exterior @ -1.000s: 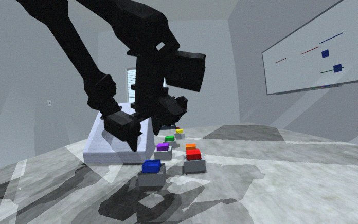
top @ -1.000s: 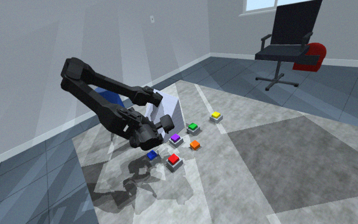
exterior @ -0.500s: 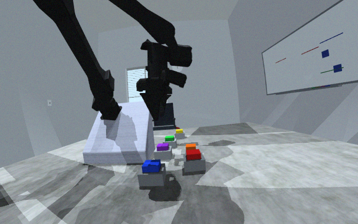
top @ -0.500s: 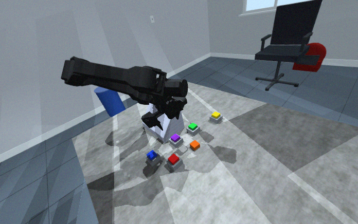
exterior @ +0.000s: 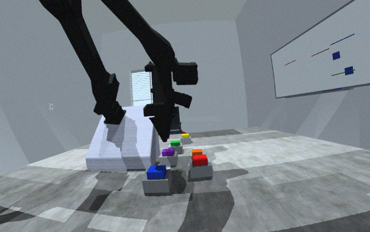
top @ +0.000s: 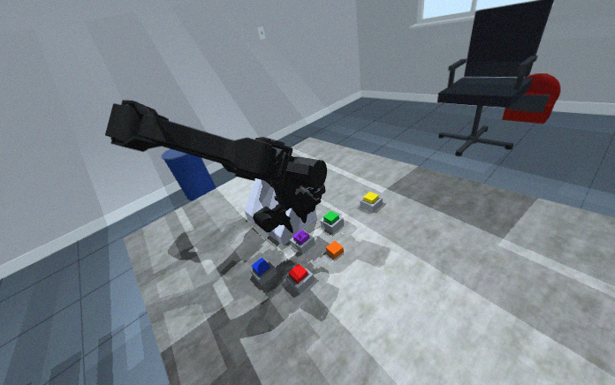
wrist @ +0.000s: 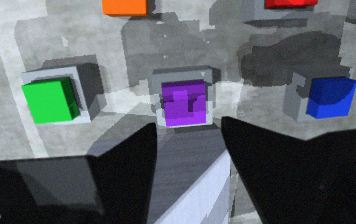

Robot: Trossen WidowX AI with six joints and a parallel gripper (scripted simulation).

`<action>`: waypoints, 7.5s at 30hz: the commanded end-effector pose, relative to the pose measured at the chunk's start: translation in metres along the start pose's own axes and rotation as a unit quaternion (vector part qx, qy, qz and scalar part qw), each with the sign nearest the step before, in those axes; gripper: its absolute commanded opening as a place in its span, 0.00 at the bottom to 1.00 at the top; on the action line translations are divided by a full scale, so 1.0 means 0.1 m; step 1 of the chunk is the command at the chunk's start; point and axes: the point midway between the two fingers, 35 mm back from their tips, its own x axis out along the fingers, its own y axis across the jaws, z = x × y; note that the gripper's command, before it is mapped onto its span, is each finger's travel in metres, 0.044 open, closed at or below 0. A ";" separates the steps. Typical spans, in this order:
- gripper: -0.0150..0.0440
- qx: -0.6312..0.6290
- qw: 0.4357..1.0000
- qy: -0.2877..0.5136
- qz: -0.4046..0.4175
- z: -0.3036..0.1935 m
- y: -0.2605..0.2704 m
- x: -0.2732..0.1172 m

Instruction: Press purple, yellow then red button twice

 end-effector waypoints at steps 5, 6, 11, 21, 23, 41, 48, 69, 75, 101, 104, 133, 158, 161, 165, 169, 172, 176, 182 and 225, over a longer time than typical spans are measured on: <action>0.29 -0.005 1.000 -0.003 -0.003 0.01 0.00 0.04; 0.29 -0.005 1.000 -0.003 -0.003 0.01 0.00 0.04; 0.29 -0.005 1.000 -0.003 -0.003 0.01 0.00 0.04; 0.29 -0.005 1.000 -0.003 -0.003 0.02 0.01 0.18; 0.29 -0.005 1.000 -0.003 -0.003 0.02 0.01 0.21; 0.29 -0.005 1.000 -0.003 -0.004 0.01 0.00 0.37; 0.29 -0.005 1.000 -0.003 -0.004 0.01 0.00 0.37; 0.29 -0.005 1.000 -0.003 -0.001 0.02 0.01 -0.56; 0.29 -0.006 1.000 -0.002 0.002 0.11 0.15 -0.62; 0.29 -0.002 1.000 -0.006 0.006 0.51 2.45 -0.30; 0.29 -0.002 1.000 -0.006 0.005 0.50 2.44 0.01; 0.29 -0.002 1.000 -0.006 0.004 0.50 2.44 0.35; 0.29 -0.002 1.000 -0.006 0.005 0.50 2.44 0.01; 0.29 -0.002 1.000 -0.006 0.005 0.50 2.44 -0.02; 0.29 -0.002 1.000 -0.006 0.006 0.50 2.45 -0.58; 0.29 -0.002 1.000 -0.005 0.006 0.49 2.44 -0.61; 0.29 -0.005 1.000 -0.005 0.014 0.64 2.23 -0.66; 0.29 -0.009 1.000 -0.007 0.029 0.96 1.58 -0.74; 0.29 -0.009 0.999 -0.012 0.029 1.15 0.51 -0.72; 0.29 -0.003 1.000 -0.005 -0.006 0.85 -0.81 0.31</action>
